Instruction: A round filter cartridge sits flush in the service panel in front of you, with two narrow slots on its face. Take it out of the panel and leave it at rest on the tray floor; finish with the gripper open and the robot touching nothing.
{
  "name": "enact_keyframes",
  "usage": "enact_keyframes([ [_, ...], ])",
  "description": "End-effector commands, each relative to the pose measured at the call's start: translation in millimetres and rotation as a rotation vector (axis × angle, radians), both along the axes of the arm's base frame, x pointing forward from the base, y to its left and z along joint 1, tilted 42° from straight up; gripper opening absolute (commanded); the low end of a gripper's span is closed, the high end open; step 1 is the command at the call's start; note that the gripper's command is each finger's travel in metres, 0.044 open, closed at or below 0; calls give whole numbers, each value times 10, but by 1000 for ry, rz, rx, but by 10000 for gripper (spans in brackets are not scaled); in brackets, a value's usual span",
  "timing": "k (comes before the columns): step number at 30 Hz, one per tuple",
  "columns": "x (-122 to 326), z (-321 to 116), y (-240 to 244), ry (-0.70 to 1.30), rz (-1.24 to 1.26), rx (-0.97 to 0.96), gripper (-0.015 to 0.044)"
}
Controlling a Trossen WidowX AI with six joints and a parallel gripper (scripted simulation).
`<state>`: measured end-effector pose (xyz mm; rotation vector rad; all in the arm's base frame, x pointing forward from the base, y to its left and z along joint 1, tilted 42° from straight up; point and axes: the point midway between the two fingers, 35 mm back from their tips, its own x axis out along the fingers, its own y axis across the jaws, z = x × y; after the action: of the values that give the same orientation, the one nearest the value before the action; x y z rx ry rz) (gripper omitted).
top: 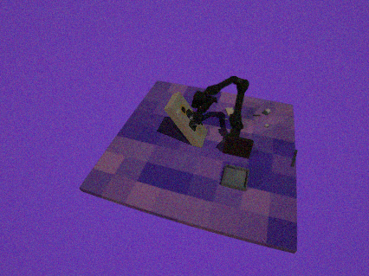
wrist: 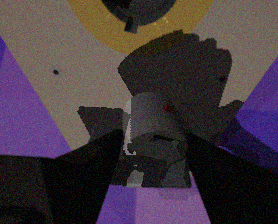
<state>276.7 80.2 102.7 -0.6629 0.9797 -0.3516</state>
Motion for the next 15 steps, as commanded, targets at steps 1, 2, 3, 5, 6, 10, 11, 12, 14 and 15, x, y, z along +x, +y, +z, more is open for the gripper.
enact_keyframes([
  [1,87,83,93,-8,1,6,0],
  [2,96,94,103,-8,1,6,0],
  [3,94,99,108,-7,1,7,0],
  [5,70,137,154,-6,2,9,0],
  [6,50,168,188,-4,2,10,0],
  [10,-37,297,319,-1,2,13,0],
  [11,-60,330,350,0,2,13,0],
  [12,-84,364,380,0,2,13,0],
  [14,-134,434,437,1,2,13,0],
  [15,-160,470,465,1,2,13,0],
])
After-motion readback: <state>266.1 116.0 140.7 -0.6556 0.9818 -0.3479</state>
